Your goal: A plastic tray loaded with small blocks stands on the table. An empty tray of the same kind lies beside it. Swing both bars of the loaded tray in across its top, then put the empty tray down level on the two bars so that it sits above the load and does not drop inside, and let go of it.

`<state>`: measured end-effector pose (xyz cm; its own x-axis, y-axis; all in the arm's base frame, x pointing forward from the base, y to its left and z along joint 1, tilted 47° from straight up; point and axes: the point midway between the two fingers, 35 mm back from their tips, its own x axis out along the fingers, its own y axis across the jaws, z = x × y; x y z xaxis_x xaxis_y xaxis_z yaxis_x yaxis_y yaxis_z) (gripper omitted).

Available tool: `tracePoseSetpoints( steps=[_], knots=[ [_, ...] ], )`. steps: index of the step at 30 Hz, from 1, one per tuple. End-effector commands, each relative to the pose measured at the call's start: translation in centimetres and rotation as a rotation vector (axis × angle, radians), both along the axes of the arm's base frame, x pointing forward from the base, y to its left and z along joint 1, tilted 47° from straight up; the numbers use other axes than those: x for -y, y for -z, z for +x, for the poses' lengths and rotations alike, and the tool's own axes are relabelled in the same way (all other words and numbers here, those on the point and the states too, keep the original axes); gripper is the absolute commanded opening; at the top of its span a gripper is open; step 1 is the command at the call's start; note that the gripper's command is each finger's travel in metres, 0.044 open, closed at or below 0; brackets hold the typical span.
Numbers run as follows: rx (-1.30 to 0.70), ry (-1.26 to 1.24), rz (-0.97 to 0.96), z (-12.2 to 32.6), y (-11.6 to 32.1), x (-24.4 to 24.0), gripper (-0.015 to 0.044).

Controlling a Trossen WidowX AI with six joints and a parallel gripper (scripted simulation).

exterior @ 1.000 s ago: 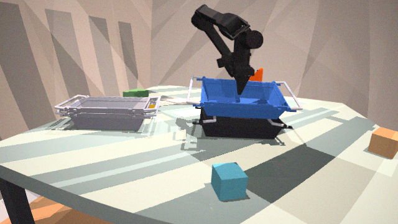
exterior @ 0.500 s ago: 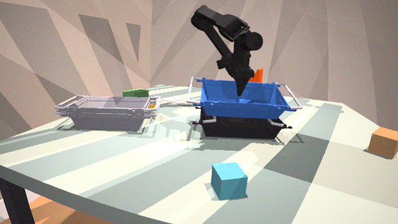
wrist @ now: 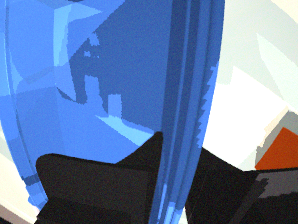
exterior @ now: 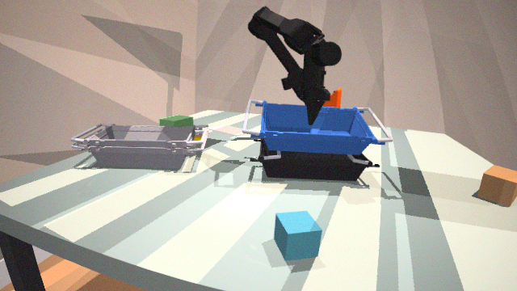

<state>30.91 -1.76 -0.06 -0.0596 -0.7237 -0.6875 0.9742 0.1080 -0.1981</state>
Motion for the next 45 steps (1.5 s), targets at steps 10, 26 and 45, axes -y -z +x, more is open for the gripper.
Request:
tracePoseSetpoints(
  steps=[10,26,45],
  knots=[
    [-0.018,0.015,-0.006,-0.4,0.2,0.6,0.0000],
    [-0.018,0.015,-0.006,-0.4,0.2,0.6,0.0000],
    [-0.018,0.015,-0.006,-0.8,0.7,1.2,0.0000]
  ],
)
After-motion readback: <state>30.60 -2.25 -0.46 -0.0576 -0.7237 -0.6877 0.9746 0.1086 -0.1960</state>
